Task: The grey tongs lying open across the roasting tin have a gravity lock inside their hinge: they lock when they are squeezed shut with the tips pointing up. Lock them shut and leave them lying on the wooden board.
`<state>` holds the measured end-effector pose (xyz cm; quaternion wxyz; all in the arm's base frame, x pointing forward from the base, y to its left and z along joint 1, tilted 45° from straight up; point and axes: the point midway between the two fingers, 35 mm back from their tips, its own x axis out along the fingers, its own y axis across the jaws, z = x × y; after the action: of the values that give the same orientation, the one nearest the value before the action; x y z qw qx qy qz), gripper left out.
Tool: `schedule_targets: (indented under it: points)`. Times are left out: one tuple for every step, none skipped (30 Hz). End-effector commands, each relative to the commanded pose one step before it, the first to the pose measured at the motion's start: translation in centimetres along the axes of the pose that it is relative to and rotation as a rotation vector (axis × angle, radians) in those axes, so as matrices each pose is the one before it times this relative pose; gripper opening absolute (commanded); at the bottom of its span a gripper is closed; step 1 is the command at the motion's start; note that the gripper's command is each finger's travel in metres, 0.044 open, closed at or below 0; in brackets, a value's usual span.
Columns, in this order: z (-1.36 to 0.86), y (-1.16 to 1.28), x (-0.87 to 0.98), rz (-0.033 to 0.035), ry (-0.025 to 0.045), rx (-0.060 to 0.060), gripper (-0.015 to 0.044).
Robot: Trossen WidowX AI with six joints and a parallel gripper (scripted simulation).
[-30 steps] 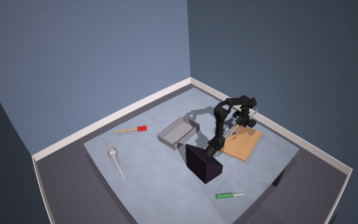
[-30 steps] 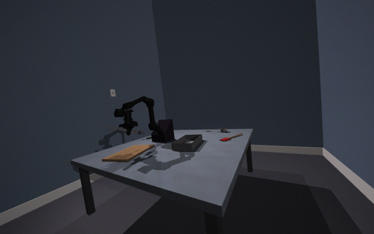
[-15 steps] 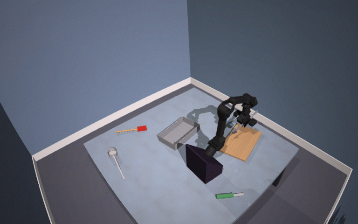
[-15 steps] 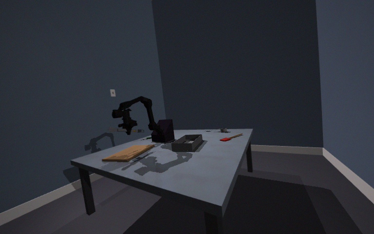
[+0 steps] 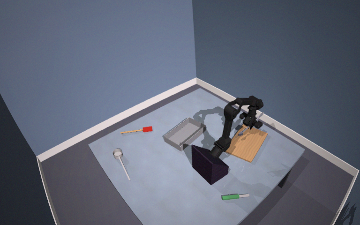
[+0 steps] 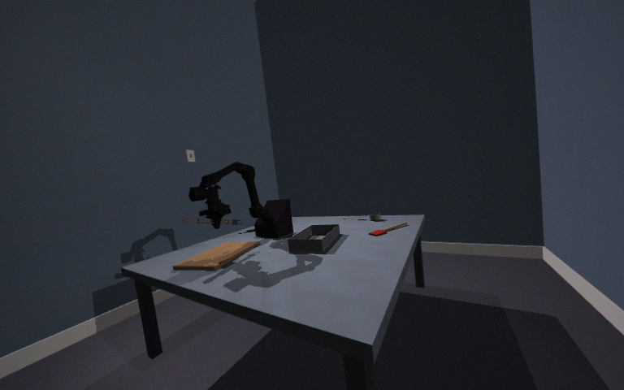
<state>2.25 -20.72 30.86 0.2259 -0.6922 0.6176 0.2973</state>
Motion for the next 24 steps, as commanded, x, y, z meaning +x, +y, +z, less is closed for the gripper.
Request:
schedule_targets:
  points:
    - [-0.132, 0.037, 0.762, 0.00239, 0.00098, 0.0029, -0.015]
    - [-0.02, -0.001, 0.166, 0.00001, 0.00001, 0.0, -0.015]
    - [-0.019, -0.001, 0.166, 0.00001, 0.00001, 0.0, -0.015]
    - [-0.018, -0.001, 0.166, 0.00001, 0.00001, 0.0, -0.015]
    - [-0.017, -0.001, 0.165, 0.00001, 0.00001, 0.0, -0.015]
    - [-0.015, -0.001, 0.165, 0.00001, 0.00001, 0.0, -0.015]
    - [-0.014, -0.001, 0.165, 0.00001, 0.00001, 0.0, -0.015]
    - [-0.013, -0.001, 0.165, 0.00001, 0.00001, 0.0, -0.015]
    - [-0.012, -0.001, 0.165, 0.00001, 0.00001, 0.0, -0.015]
    - [-0.011, -0.001, 0.165, 0.00001, 0.00001, 0.0, -0.015]
    - [-0.01, -0.001, 0.165, 0.00001, 0.0, 0.0, -0.015]
    - [-0.009, -0.001, 0.168, 0.00001, 0.0, 0.0, -0.015]
    - [-0.008, 0.0, 0.168, 0.00001, 0.0, 0.0, -0.015]
    - [-0.007, 0.0, 0.168, 0.00001, 0.0, 0.0, -0.015]
    - [-0.006, 0.0, 0.168, 0.00001, 0.0, 0.0, -0.015]
    - [-0.005, 0.0, 0.168, 0.00001, 0.0, 0.0, -0.015]
    - [-0.004, 0.0, 0.168, 0.00001, 0.0, 0.0, -0.015]
    - [-0.003, 0.0, 0.167, 0.00001, 0.0, 0.0, -0.015]
    - [-0.002, 0.0, 0.167, 0.00001, 0.0, 0.0, -0.015]
    - [-0.001, 0.0, 0.167, 0.00001, 0.0, 0.0, -0.015]
    - [0.0, 0.0, 0.167, 0.00001, -0.00001, 0.0, -0.015]
    - [0.001, 0.0, 0.167, 0.00001, -0.00001, 0.0, -0.015]
    - [0.003, 0.0, 0.166, 0.00001, -0.00001, 0.0, -0.015]
    - [0.004, 0.0, 0.166, 0.00001, -0.00001, 0.0, -0.015]
